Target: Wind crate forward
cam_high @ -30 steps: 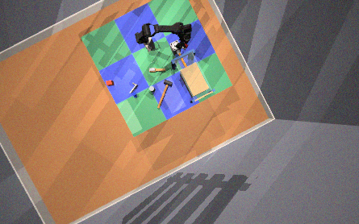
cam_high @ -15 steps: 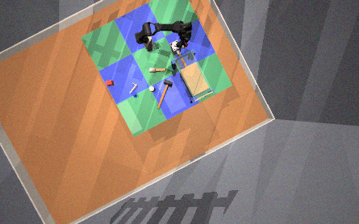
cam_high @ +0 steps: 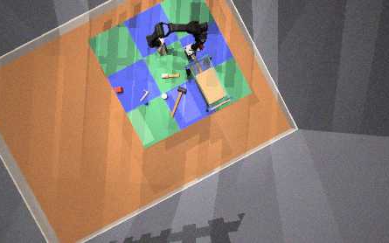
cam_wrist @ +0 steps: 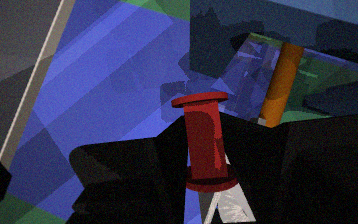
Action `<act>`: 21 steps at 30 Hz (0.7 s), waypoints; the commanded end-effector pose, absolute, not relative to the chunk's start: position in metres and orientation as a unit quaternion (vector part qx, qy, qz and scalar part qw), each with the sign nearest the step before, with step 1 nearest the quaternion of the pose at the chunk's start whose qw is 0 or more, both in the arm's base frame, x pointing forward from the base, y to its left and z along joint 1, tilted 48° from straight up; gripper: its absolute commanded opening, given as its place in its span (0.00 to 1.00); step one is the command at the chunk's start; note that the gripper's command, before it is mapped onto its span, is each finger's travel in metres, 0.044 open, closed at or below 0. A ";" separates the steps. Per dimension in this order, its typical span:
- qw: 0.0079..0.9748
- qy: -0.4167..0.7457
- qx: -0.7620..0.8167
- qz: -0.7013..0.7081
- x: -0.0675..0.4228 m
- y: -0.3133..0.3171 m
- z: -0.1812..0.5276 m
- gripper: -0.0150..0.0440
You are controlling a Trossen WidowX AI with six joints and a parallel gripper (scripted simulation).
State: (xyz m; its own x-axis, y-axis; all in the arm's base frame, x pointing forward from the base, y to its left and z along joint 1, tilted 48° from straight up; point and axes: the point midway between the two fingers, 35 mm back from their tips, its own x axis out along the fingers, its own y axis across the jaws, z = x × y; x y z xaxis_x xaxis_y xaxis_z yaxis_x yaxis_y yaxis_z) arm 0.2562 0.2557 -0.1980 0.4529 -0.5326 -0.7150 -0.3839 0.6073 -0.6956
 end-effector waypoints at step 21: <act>0.718 0.539 -0.440 -0.029 0.216 0.266 -0.213 0.25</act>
State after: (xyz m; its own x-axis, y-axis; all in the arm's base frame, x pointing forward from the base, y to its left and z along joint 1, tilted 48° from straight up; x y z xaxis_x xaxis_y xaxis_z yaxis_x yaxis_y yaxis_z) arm 0.2312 0.2655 -0.2070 0.4427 -0.5171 -0.7325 -0.4062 0.6126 -0.6780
